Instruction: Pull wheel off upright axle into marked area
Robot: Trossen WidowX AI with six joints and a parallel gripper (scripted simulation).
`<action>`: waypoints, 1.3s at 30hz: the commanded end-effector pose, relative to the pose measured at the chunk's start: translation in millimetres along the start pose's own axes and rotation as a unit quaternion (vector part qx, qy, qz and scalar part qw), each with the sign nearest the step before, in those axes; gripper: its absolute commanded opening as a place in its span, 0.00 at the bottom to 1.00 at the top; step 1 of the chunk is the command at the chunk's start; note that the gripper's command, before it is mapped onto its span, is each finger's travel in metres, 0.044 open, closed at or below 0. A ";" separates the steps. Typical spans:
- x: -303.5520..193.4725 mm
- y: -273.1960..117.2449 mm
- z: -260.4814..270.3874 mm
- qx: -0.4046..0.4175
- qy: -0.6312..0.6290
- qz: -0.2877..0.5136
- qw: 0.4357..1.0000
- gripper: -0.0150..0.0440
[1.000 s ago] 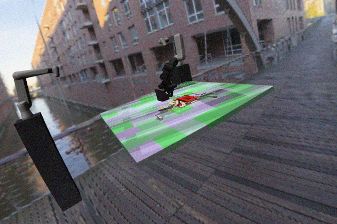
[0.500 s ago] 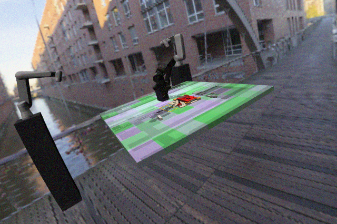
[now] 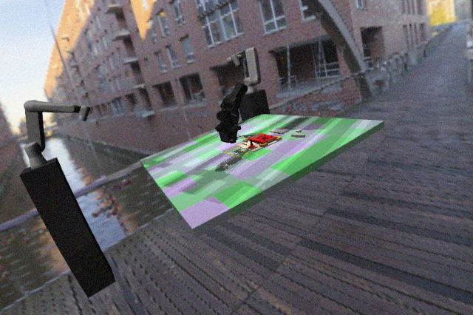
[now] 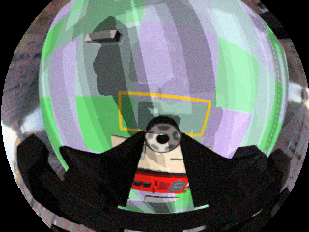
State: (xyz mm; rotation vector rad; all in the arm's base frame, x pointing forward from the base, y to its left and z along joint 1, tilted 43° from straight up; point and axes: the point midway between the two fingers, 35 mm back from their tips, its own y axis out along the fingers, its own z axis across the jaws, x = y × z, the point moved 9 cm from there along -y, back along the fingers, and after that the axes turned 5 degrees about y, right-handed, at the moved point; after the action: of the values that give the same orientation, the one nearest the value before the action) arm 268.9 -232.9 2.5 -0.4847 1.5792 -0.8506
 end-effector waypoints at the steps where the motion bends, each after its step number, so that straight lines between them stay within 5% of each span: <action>1: 0.4 32.1 -1.7 -0.010 0.006 0.009 1.000 0.25; 8: -1.9 73.9 -5.1 -0.010 0.005 0.011 1.000 0.25; 22: -2.0 74.9 -5.3 -0.010 0.005 0.011 1.000 0.25; 33: -2.3 69.2 -3.6 -0.008 0.002 0.007 1.000 0.74; 39: -0.2 20.4 -1.7 -0.010 0.005 0.009 1.000 0.76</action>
State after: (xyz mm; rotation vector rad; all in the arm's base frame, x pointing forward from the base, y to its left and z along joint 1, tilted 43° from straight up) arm 272.7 -198.6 -35.7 -0.4781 1.6144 -0.8123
